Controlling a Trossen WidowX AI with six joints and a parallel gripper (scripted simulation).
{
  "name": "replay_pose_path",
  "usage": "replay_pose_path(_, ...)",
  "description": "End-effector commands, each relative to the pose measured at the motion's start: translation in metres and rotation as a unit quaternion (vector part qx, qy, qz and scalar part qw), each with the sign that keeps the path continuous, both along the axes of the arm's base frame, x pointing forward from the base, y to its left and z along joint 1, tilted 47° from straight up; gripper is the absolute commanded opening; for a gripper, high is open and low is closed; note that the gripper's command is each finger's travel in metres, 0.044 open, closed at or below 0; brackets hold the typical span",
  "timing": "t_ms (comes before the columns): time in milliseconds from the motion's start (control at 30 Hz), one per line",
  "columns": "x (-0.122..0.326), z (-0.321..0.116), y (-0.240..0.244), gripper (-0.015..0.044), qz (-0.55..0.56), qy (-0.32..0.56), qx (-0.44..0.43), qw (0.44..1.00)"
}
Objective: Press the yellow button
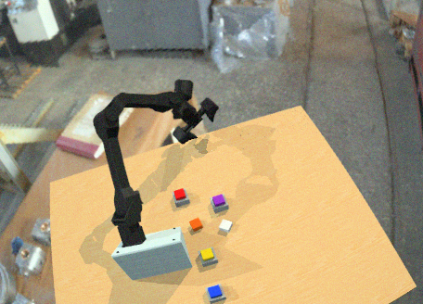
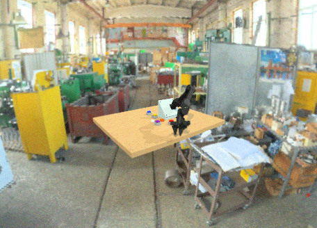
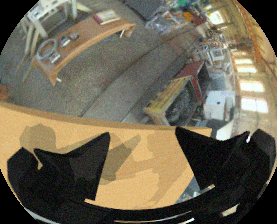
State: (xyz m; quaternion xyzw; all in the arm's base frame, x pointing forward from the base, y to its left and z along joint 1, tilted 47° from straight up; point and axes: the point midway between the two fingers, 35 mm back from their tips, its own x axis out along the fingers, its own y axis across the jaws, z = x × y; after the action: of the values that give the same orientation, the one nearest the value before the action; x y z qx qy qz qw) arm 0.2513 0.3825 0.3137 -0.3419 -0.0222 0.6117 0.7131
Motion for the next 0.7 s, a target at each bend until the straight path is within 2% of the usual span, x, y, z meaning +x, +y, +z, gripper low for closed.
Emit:
replay_pose_path(0,0.043,-0.049,-0.037,0.0400,-0.052,0.048,-0.056,0.996)
replay_pose_path(167,0.086,-0.109,-0.097,0.0400,-0.122,0.123,-0.117,0.978)
replay_pose_path(333,0.110,-0.165,-0.169,0.0400,-0.189,0.213,-0.163,0.945)
replay_pose_path(500,0.111,-0.217,-0.246,0.0400,-0.253,0.318,-0.190,0.894)
replay_pose_path(667,0.087,-0.262,-0.323,0.0400,-0.309,0.439,-0.190,0.822)
